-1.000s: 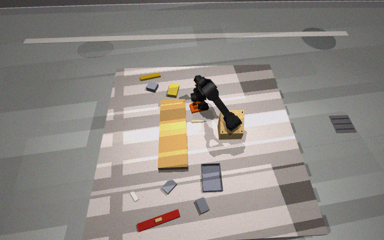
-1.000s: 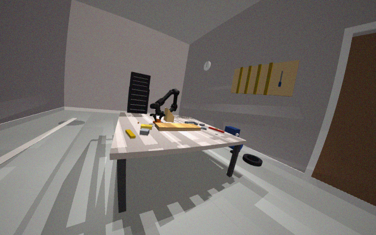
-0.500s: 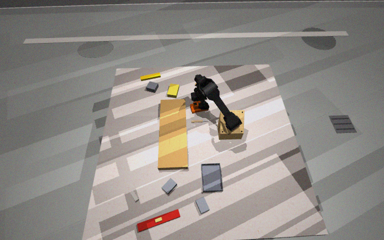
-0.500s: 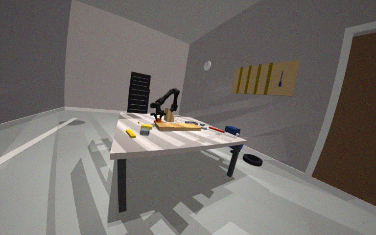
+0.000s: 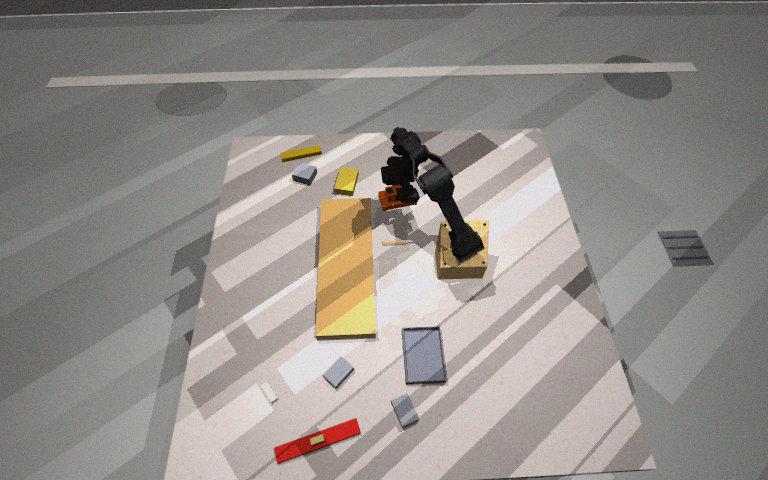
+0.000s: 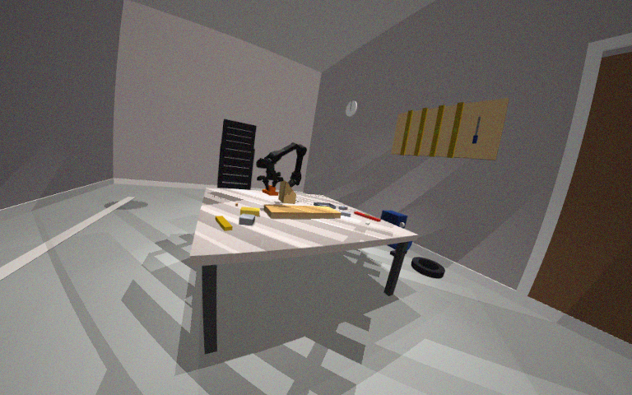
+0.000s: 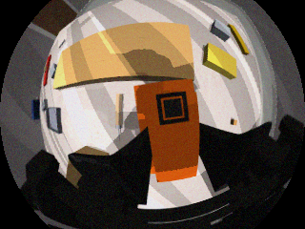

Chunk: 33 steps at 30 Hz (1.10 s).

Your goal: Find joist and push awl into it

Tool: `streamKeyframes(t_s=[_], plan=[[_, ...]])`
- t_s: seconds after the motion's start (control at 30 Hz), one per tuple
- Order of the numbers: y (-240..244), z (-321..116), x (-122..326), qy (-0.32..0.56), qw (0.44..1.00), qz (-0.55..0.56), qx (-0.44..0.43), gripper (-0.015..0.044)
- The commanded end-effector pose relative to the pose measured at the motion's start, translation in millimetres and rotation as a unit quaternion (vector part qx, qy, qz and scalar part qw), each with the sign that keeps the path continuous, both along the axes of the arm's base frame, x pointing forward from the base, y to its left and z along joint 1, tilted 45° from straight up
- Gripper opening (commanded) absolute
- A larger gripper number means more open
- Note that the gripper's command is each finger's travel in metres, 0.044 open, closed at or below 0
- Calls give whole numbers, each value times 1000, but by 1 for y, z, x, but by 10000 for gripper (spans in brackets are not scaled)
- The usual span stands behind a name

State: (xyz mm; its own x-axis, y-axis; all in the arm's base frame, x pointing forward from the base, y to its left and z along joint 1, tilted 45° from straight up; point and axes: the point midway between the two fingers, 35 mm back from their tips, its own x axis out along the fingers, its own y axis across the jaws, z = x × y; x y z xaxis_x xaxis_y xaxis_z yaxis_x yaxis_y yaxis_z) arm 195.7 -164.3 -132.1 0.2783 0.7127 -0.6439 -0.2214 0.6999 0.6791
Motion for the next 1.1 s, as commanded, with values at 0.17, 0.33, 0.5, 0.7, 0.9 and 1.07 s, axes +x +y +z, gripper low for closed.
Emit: streamKeyframes(t_s=[0.17, 0.33, 0.5, 0.7, 0.9, 1.07], plan=[[-14, 4, 29, 14, 1000, -11, -9, 0], [-20, 5, 59, 27, 999, -25, -11, 0], [-23, 8, 90, 39, 998, -38, -11, 0], [-21, 14, 128, 51, 997, -53, -9, 0], [-13, 22, 166, 61, 996, -68, -3, 0], [-10, 25, 175, 64, 995, -71, -1, 0]])
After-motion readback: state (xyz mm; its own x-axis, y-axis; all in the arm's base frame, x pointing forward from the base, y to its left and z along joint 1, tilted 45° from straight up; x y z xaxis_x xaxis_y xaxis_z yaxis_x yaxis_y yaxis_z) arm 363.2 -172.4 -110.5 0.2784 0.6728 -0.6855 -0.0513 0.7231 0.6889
